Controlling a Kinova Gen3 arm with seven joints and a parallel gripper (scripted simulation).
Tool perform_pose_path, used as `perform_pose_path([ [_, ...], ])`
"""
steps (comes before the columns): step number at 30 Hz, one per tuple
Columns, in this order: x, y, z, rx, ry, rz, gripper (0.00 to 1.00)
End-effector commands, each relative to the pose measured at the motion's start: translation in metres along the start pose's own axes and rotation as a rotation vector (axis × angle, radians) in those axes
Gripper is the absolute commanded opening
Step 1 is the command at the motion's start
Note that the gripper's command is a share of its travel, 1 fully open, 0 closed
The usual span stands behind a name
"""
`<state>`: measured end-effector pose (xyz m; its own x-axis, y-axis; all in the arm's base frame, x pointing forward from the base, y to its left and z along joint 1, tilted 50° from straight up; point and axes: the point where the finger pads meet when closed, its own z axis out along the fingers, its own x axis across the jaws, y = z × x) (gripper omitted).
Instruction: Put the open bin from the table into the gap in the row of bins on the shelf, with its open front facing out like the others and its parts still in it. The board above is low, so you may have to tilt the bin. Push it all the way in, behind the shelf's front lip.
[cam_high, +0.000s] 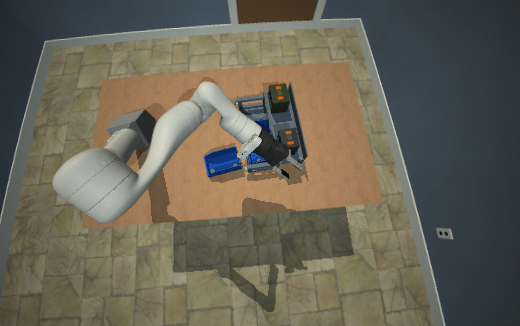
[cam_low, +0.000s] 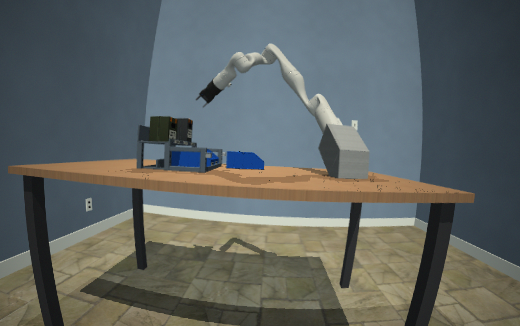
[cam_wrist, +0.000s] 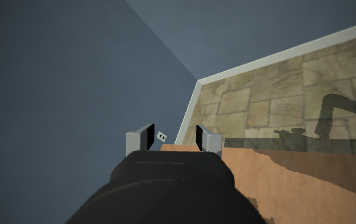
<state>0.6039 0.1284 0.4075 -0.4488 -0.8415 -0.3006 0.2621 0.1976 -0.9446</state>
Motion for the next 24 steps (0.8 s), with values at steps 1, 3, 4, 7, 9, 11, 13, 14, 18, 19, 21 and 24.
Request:
perform_pose_path([
  [1,0.000,0.000,0.000,-0.001,0.002,0.006,1.00],
  [3,0.002,0.000,0.000,-0.003,0.005,0.011,1.00],
  [4,0.003,0.000,0.000,-0.004,0.008,0.014,1.00],
  [7,0.006,0.001,0.001,-0.007,0.015,0.024,1.00],
  [9,0.008,0.001,0.001,-0.010,0.021,0.032,1.00],
  [11,0.010,0.002,0.001,-0.013,0.028,0.041,1.00],
  [13,0.013,0.003,0.001,-0.016,0.036,0.052,1.00],
  [14,0.013,0.003,0.001,-0.016,0.036,0.052,1.00],
  [18,0.018,0.004,0.002,-0.022,0.049,0.069,1.00],
  [19,0.020,0.004,0.002,-0.024,0.054,0.076,1.00],
  [21,0.024,0.005,0.002,-0.028,0.065,0.090,1.00],
  [24,0.031,0.007,0.003,-0.035,0.082,0.113,1.00],
])
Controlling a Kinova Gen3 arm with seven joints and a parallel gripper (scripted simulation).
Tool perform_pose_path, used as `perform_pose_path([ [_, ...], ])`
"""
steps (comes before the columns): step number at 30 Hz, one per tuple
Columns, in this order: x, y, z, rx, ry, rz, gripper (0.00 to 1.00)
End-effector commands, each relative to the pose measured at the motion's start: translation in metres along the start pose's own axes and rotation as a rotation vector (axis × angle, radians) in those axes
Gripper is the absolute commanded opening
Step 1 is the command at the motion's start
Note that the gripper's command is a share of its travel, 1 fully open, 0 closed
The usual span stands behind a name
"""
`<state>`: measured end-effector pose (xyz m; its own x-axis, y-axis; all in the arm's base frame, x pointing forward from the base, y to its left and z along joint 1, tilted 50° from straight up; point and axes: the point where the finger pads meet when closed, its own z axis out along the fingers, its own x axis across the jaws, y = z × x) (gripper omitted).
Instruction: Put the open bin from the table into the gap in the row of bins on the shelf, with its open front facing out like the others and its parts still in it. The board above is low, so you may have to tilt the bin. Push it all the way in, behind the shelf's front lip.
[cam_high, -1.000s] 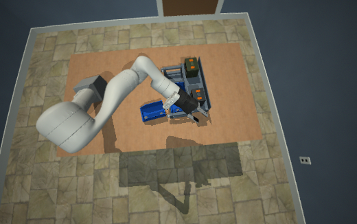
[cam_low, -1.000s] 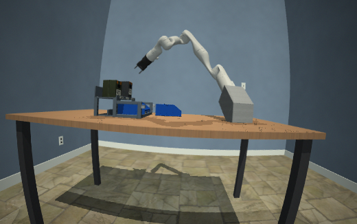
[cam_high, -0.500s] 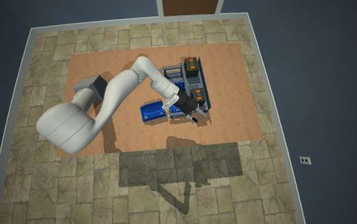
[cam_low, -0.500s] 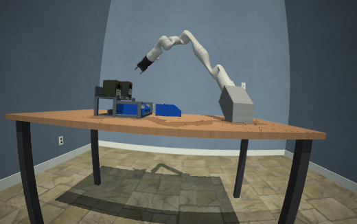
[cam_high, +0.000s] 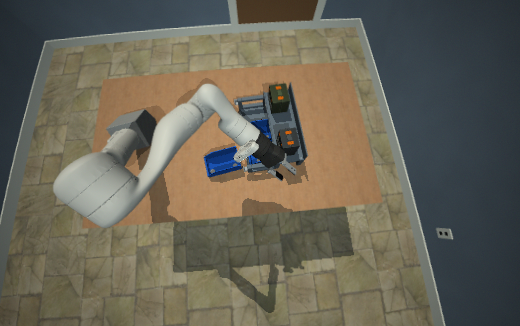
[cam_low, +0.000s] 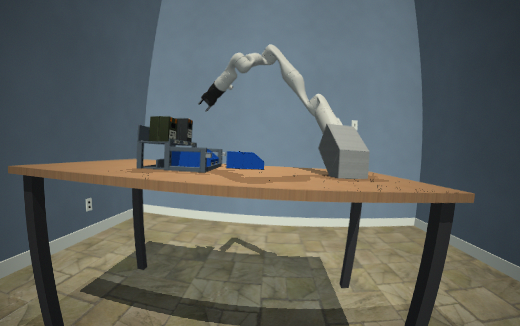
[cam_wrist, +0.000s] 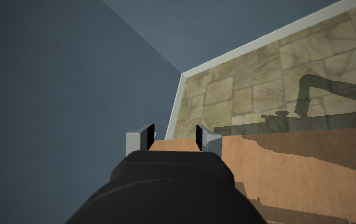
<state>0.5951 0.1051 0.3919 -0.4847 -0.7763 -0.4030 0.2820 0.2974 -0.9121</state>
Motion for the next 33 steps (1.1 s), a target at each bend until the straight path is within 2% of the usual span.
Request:
perform_pose_path([
  [1,0.004,-0.001,0.001,-0.004,0.013,0.019,1.00],
  [6,0.017,0.001,0.002,-0.016,0.047,0.065,1.00],
  [8,0.017,0.001,0.002,-0.016,0.047,0.065,1.00],
  [23,0.065,0.011,0.003,-0.051,0.183,0.242,1.00],
  [25,0.065,0.011,0.003,-0.051,0.183,0.242,1.00],
  [33,0.095,0.018,-0.001,-0.065,0.272,0.357,1.00],
])
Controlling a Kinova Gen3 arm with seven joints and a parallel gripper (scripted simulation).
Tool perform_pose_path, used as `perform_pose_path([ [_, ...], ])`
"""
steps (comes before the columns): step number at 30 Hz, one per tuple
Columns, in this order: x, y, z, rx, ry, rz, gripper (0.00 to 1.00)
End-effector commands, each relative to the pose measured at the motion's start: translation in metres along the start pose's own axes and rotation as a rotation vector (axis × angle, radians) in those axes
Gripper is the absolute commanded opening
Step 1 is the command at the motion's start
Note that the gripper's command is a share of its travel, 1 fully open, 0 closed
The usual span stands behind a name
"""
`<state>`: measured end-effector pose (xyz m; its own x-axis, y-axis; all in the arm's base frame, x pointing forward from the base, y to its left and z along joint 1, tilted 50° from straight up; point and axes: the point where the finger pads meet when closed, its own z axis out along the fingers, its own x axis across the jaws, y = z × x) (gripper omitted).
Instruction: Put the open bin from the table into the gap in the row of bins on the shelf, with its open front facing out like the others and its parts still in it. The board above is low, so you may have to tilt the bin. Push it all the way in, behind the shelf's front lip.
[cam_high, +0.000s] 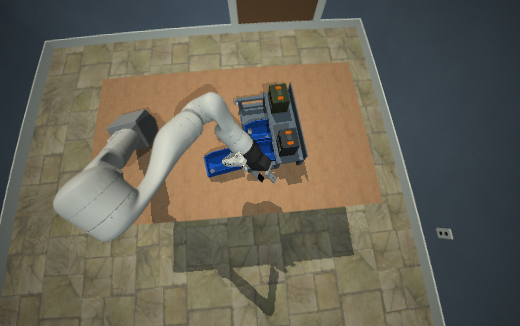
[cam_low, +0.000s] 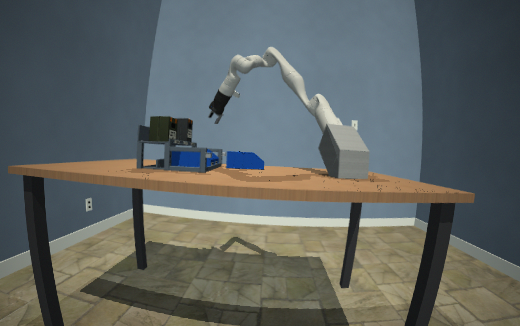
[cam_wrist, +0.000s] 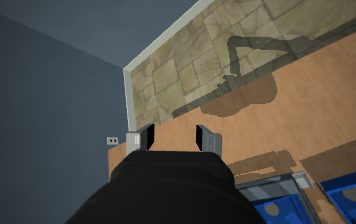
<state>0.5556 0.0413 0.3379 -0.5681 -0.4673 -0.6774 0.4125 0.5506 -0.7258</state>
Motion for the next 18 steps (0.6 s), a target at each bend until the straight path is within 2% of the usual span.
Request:
perform_pose_path([
  [1,0.007,-0.003,0.002,-0.003,0.024,0.036,1.00],
  [7,0.031,-0.004,0.002,-0.008,0.095,0.130,1.00],
  [9,0.031,-0.004,0.002,-0.008,0.095,0.130,1.00],
  [18,0.068,-0.004,0.000,-0.007,0.204,0.277,1.00],
])
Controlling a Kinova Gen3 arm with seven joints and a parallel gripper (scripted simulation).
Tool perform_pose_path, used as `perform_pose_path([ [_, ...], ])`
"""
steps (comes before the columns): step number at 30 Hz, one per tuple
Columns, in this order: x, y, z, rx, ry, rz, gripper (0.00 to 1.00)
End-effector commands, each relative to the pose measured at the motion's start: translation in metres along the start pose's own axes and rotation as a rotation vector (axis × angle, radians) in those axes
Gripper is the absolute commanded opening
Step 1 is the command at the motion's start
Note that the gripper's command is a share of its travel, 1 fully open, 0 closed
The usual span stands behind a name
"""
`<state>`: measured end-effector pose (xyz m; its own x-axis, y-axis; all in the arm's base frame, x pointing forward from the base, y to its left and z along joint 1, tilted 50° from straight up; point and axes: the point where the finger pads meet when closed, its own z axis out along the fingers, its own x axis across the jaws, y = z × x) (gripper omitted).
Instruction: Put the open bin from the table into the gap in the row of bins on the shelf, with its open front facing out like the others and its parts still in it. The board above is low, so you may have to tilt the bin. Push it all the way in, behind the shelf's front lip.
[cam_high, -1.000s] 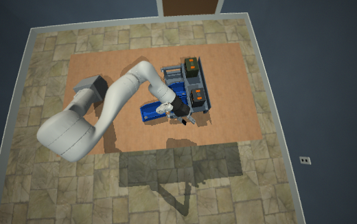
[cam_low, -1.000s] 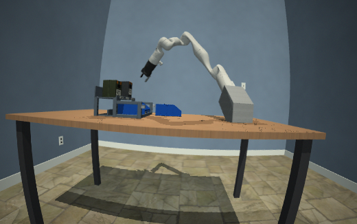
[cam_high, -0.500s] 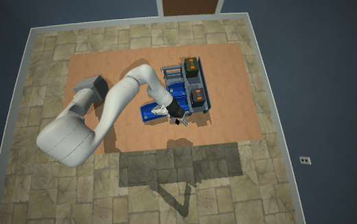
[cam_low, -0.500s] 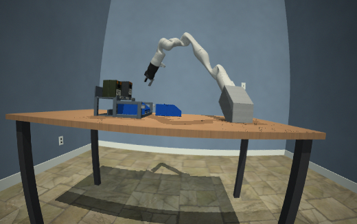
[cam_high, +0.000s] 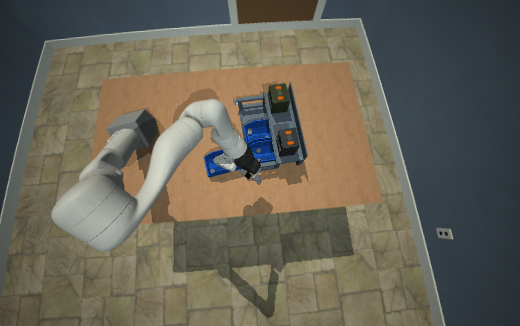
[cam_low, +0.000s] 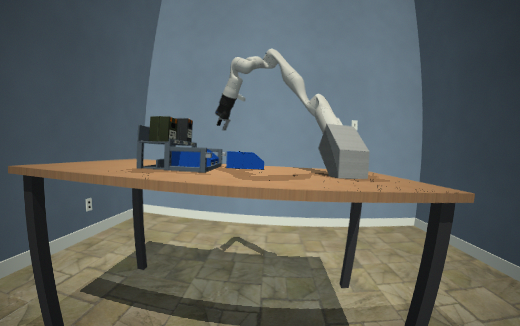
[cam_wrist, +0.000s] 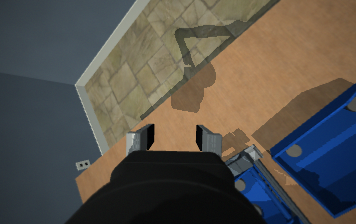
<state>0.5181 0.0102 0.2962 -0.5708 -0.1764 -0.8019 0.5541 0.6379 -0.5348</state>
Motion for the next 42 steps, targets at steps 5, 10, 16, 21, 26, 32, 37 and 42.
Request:
perform_pose_path([
  [5,0.022,-0.007,0.001,0.005,0.073,0.105,1.00],
  [10,0.033,-0.009,0.001,0.009,0.108,0.154,1.00],
  [16,0.055,-0.013,-0.001,0.021,0.175,0.250,1.00],
  [21,0.072,-0.015,-0.004,0.034,0.228,0.326,1.00],
  [26,0.081,-0.016,-0.007,0.042,0.258,0.369,1.00],
  [32,0.099,-0.017,-0.012,0.060,0.313,0.451,1.00],
  [37,0.111,-0.018,-0.016,0.076,0.354,0.511,1.00],
  [42,0.118,-0.018,-0.019,0.085,0.376,0.544,1.00],
])
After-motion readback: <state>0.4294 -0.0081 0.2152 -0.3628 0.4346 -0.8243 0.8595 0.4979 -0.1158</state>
